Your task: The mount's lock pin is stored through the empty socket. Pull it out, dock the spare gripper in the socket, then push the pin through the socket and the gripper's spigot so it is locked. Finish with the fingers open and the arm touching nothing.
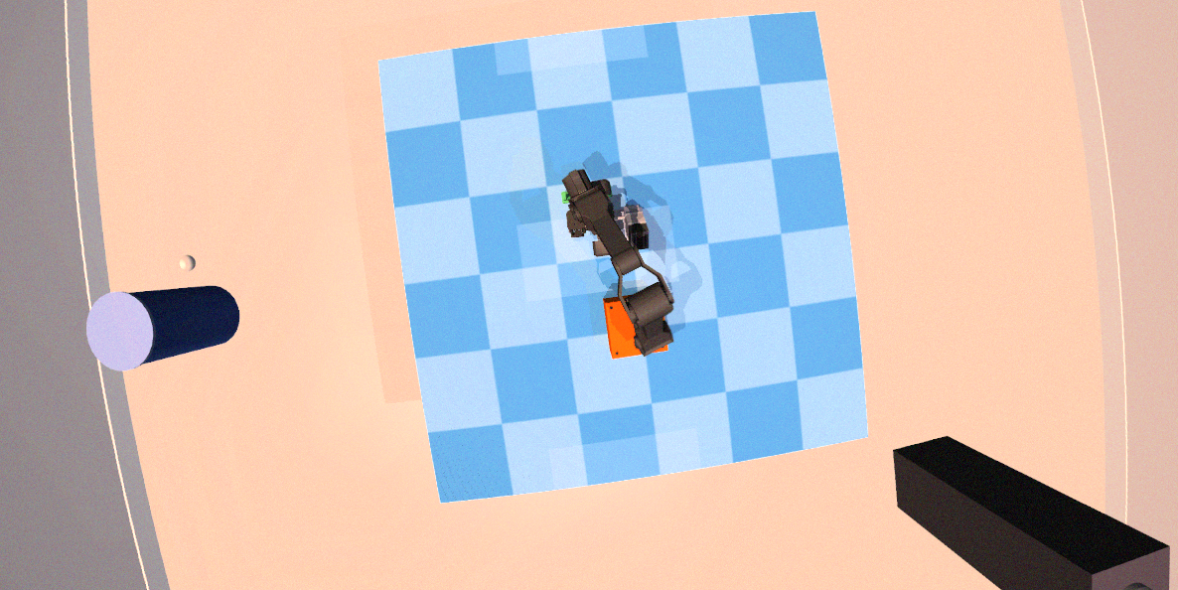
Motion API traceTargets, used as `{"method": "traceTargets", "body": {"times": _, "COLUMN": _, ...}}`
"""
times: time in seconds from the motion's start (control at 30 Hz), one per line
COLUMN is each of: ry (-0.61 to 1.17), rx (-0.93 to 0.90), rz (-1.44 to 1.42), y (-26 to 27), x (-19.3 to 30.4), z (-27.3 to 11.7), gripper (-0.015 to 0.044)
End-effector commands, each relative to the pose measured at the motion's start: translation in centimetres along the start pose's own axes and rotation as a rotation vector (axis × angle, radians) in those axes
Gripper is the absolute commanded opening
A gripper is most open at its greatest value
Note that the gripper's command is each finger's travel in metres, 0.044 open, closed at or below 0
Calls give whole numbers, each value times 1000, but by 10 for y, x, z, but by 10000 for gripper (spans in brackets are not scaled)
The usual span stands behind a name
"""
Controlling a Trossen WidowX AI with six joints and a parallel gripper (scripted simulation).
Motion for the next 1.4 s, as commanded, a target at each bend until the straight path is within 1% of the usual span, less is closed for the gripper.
{"method": "traceTargets", "body": {"times": 0.0, "ry": 5, "rx": 2, "rz": -1, "y": -1, "x": 3, "z": 0, "gripper": 0}}
{"method": "traceTargets", "body": {"times": 1.0, "ry": 5, "rx": -12, "rz": -4, "y": -3, "x": 19, "z": 4, "gripper": 0}}
{"method": "traceTargets", "body": {"times": 1.23, "ry": 0, "rx": -16, "rz": -3, "y": -3, "x": 17, "z": 4, "gripper": 184}}
{"method": "traceTargets", "body": {"times": 1.27, "ry": 0, "rx": -16, "rz": -3, "y": -3, "x": 17, "z": 4, "gripper": 200}}
{"method": "traceTargets", "body": {"times": 1.37, "ry": 0, "rx": -16, "rz": -3, "y": -3, "x": 17, "z": 4, "gripper": 200}}
Point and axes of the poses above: the point midway between the two fingers, 35 mm back from their tips, its own z axis out along the fingers, its own y axis across the jaws, x = y × z, the point moved 8 cm from there along -z, back along the fingers, and after that the axes turned 5 degrees about z, right-handed, at the moved point
